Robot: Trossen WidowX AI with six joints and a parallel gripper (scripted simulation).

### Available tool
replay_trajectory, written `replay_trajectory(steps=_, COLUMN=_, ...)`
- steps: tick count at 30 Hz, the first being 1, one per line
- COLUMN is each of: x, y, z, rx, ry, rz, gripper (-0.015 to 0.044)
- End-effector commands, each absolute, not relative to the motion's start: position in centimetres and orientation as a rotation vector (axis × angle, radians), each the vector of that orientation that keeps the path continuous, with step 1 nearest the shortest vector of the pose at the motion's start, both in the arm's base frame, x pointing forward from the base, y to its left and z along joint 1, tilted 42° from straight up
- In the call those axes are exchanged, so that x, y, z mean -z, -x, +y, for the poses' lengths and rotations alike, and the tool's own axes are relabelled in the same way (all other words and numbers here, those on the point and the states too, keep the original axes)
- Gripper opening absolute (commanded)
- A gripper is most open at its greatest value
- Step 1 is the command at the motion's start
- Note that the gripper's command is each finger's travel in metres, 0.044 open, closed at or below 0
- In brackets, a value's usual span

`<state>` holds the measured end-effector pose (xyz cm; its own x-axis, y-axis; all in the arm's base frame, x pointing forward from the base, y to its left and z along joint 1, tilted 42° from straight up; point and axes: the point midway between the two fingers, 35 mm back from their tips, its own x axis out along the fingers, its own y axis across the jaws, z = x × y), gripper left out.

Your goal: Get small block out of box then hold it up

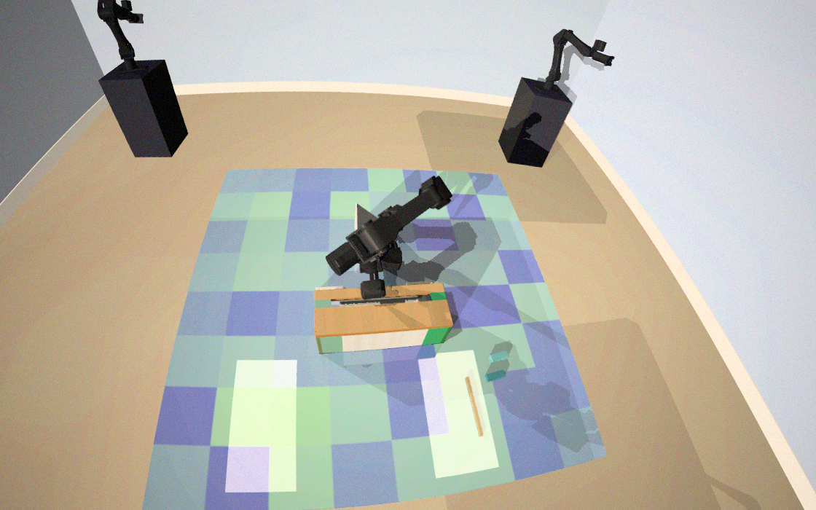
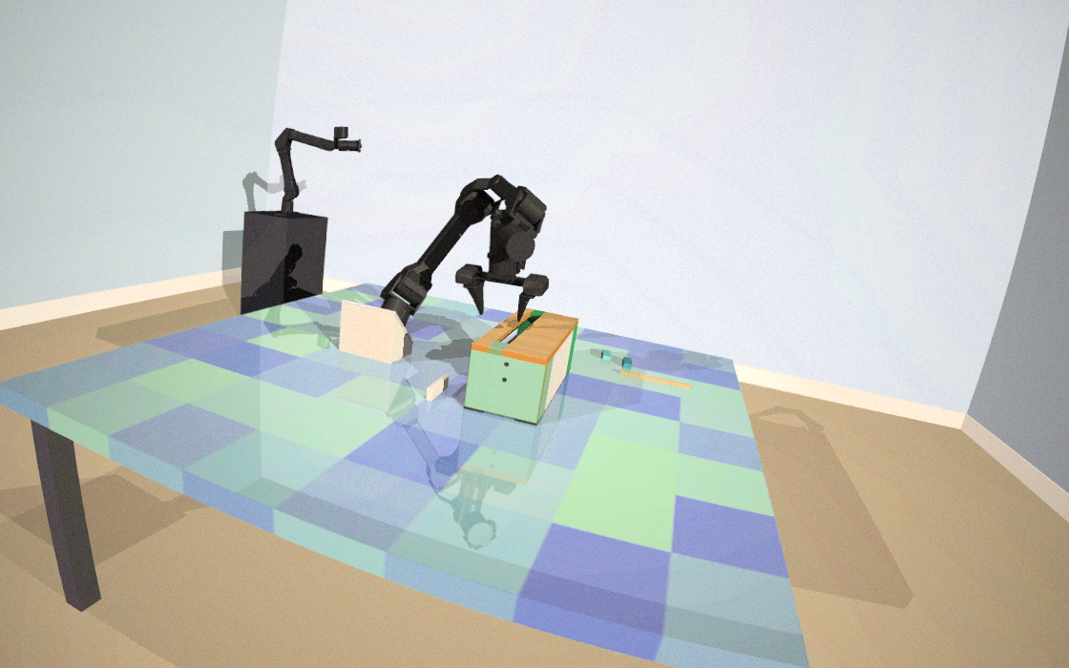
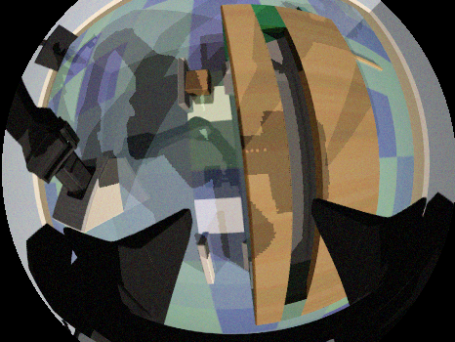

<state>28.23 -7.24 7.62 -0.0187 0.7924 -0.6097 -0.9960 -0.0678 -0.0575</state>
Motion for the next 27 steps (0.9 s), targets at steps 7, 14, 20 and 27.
replay_trajectory(steps=7, x=-7.3, y=-28.0, z=-8.1, rx=-1.548, ry=0.569, rz=0.456, gripper=0.04)
replay_trajectory(steps=14, x=-8.2, y=-27.9, z=-7.6, rx=-1.416, ry=0.354, rz=0.685, gripper=0.0285)
replay_trajectory(steps=20, x=-9.9, y=-27.7, z=-6.5, rx=-1.132, ry=-0.029, rz=1.016, gripper=0.0285)
replay_trajectory(steps=27, x=-11.8, y=-27.3, z=-5.2, rx=-0.738, ry=-0.494, rz=1.295, gripper=0.0285)
